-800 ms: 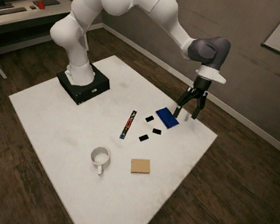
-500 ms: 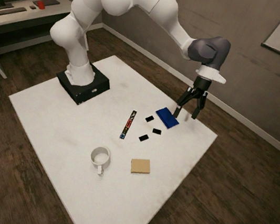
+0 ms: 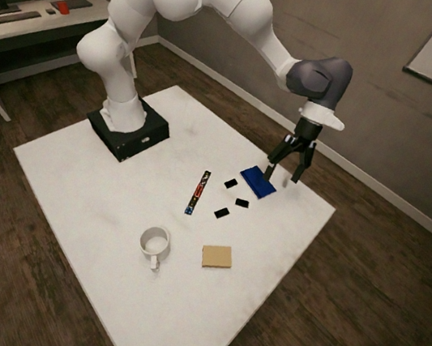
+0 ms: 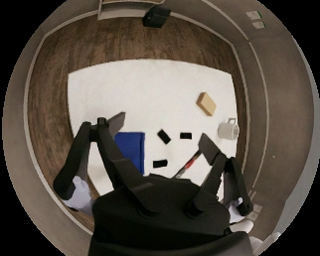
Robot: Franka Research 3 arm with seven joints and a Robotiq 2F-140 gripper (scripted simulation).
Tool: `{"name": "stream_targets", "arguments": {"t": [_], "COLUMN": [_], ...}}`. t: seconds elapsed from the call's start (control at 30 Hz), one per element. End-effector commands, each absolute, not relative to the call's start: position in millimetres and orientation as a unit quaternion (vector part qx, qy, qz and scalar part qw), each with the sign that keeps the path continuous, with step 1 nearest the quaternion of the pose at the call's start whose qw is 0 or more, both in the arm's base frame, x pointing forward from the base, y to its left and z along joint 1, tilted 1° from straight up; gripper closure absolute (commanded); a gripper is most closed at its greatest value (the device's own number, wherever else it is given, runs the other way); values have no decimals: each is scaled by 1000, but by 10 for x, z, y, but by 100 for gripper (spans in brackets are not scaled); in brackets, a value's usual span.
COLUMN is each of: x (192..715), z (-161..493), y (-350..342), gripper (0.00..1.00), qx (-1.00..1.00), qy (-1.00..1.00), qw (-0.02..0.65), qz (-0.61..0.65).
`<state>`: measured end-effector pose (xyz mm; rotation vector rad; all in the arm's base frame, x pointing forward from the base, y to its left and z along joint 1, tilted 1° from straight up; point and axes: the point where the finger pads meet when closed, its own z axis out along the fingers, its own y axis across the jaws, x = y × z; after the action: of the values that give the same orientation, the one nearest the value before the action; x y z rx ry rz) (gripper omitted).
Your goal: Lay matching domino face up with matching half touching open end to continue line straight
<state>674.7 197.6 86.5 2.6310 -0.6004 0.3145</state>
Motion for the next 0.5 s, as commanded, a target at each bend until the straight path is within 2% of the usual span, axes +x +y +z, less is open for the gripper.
{"name": "stream_targets", "arguments": {"t": [0.0,0.17,0.3,0.4,0.47], "x": [6590,6116,6116,5845,5845], "z": [770,621,621,571,571], "y": [1931,1864,1864,1820,1820], "gripper": [0,0,0,0,0], "qx": [961,979,979,984,984], "qy": [-195,-170,-170,-159,-159], "qw": [175,107,107,71,71], "qz": [85,37,37,20,20]}}
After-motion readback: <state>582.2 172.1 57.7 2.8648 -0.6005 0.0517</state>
